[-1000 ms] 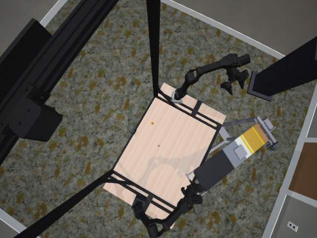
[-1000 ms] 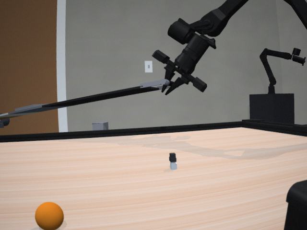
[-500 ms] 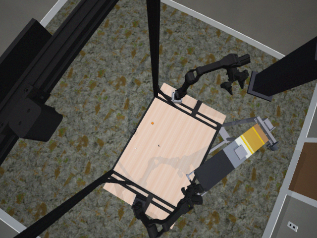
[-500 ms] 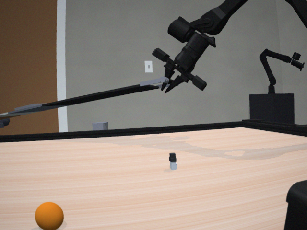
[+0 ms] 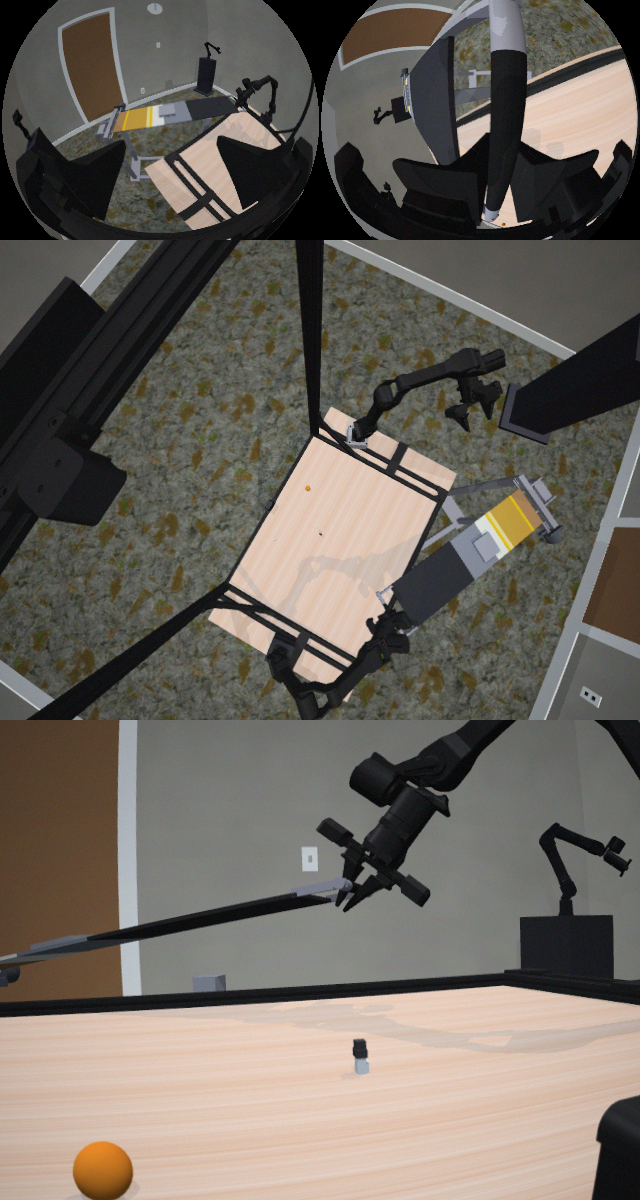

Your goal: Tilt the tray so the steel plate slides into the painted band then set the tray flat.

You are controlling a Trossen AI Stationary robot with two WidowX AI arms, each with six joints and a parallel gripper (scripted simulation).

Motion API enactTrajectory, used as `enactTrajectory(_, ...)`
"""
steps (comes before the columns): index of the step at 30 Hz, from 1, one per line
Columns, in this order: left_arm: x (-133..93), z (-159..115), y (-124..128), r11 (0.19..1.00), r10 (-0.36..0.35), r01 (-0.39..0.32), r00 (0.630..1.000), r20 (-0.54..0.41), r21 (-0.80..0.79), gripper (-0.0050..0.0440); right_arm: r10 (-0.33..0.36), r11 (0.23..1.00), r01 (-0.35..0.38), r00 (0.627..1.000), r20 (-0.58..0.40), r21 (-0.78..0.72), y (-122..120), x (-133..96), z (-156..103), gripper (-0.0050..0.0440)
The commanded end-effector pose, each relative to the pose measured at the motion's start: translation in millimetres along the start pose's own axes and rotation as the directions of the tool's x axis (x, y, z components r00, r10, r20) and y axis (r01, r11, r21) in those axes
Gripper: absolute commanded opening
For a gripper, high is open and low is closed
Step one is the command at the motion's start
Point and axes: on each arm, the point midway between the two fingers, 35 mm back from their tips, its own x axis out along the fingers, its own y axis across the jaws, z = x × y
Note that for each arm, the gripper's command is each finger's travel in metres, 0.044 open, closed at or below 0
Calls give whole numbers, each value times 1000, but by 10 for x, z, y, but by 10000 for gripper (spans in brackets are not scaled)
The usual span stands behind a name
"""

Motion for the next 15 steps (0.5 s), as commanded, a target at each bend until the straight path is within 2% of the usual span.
enactTrajectory(1, -1, 3, -3, 1000, 0, 0, 1000, 1, 3, 440, 35, 999, -35, 999, 0, 0, 149, -169, 10, 0)
enactTrajectory(15, -1, 3, -3, 1000, 0, 0, 1000, 1, 3, 440, 14, 1000, -14, 1000, 0, 0, -13, -19, 10, 0)
